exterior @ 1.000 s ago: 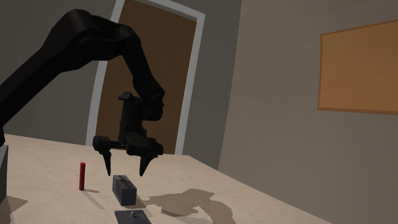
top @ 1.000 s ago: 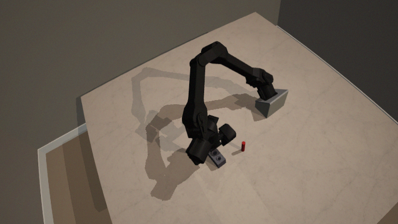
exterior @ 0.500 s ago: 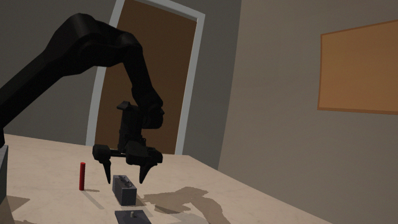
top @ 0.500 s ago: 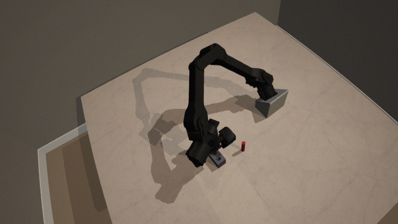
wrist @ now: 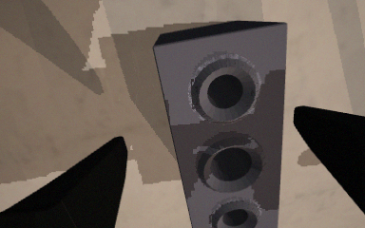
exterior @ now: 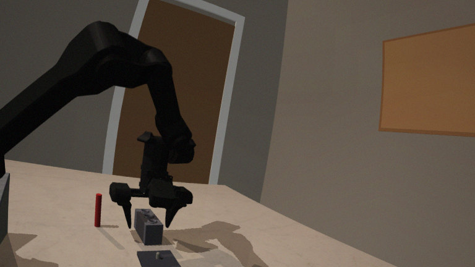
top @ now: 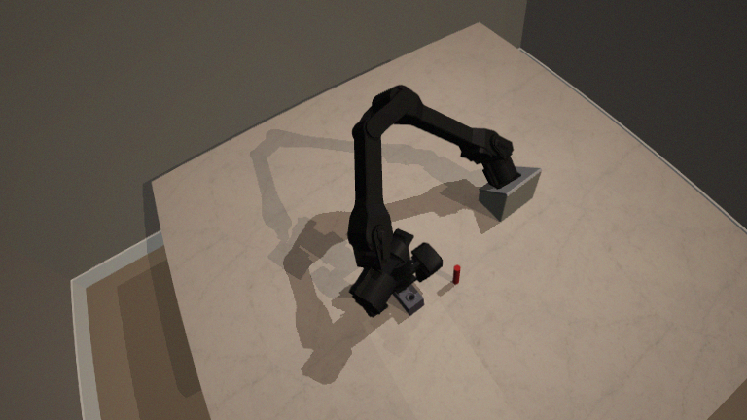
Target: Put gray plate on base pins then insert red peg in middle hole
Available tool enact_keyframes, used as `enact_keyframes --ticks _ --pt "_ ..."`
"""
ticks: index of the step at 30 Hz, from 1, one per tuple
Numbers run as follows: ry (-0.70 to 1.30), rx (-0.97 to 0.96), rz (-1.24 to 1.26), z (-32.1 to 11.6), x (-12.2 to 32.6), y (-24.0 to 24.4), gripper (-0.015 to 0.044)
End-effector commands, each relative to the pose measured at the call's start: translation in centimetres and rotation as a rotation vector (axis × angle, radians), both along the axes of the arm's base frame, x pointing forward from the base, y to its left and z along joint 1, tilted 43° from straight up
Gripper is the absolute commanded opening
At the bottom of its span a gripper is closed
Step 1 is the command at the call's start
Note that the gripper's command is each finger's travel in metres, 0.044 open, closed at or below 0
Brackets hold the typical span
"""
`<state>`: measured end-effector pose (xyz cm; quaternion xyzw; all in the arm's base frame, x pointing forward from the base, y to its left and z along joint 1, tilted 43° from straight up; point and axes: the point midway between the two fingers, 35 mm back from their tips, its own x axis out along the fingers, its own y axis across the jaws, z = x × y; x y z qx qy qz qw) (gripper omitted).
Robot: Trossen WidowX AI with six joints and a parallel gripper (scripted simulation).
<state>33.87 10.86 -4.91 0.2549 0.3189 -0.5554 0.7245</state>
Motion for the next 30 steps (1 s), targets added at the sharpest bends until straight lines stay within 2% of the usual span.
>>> enact_keyframes --ticks 1,4,14,21,26,30 --pt "0.011 -0.013 0.003 -0.7 -0.1 -0.7 0.044" --pt "0.011 -0.013 0.003 -0.8 -0.1 -0.9 0.044" --pt "0.011 -0.013 0.003 -0.8 -0.1 -0.9 0.0177" --pt "0.011 -0.013 0.003 -0.8 -0.1 -0.9 0.0131" --pt "0.011 -0.012 0.003 -0.3 -0.1 -0.3 0.0" --pt "0.011 -0.01 0.004 0.6 0.0 0.6 0.0"
